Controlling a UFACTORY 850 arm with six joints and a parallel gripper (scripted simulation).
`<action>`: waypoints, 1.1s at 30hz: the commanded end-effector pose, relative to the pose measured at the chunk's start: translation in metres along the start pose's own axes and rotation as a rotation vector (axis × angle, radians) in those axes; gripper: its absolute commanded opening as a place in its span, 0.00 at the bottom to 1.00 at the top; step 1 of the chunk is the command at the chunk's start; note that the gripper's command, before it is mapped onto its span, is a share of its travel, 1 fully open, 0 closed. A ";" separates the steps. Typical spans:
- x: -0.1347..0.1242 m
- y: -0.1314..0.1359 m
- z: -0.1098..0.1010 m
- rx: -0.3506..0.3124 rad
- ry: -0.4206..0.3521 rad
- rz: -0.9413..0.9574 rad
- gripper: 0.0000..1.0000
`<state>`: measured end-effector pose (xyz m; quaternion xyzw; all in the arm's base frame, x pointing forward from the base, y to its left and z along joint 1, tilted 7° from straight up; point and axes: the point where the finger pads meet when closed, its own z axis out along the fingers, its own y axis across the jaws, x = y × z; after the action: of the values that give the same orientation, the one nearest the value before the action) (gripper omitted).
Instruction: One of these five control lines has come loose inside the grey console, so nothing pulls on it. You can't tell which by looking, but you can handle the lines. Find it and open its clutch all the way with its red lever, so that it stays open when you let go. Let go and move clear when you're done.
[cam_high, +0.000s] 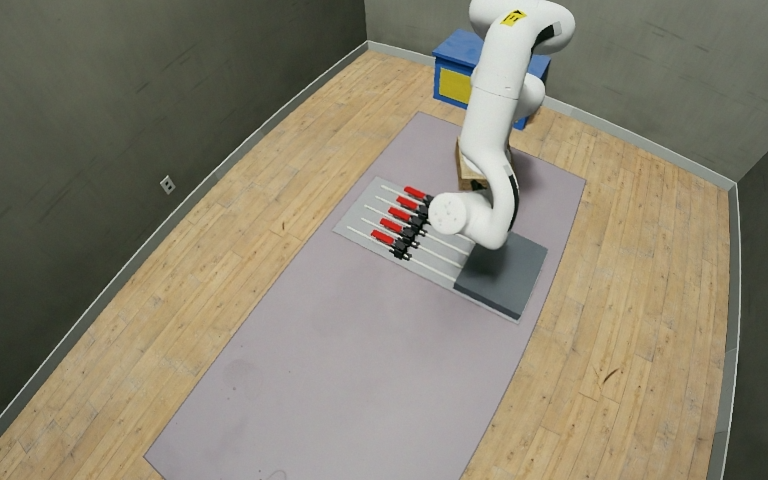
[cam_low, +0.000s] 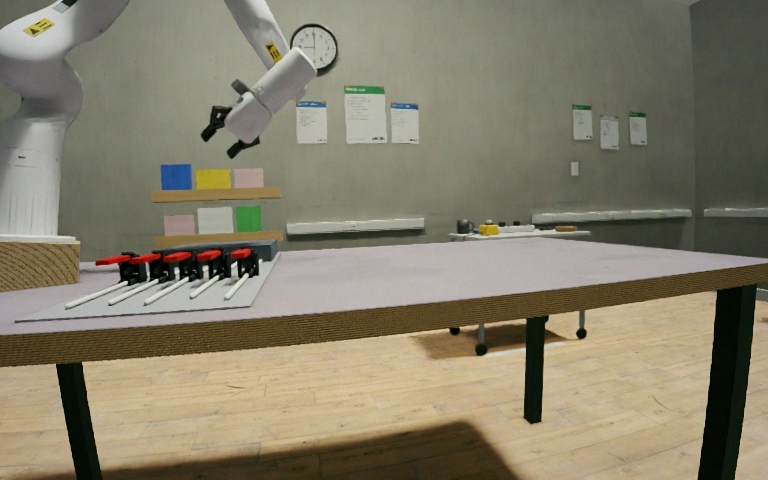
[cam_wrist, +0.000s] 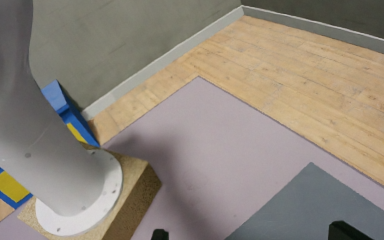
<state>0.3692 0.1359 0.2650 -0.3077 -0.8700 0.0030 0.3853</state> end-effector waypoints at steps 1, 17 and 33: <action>-0.027 -0.011 0.020 -0.004 -0.080 -0.134 1.00; -0.098 -0.049 0.076 0.061 -0.308 -0.577 1.00; -0.151 -0.086 0.128 0.228 -0.524 -1.121 1.00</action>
<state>0.3222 0.0282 0.1134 0.1586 -0.9710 -0.0263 0.1772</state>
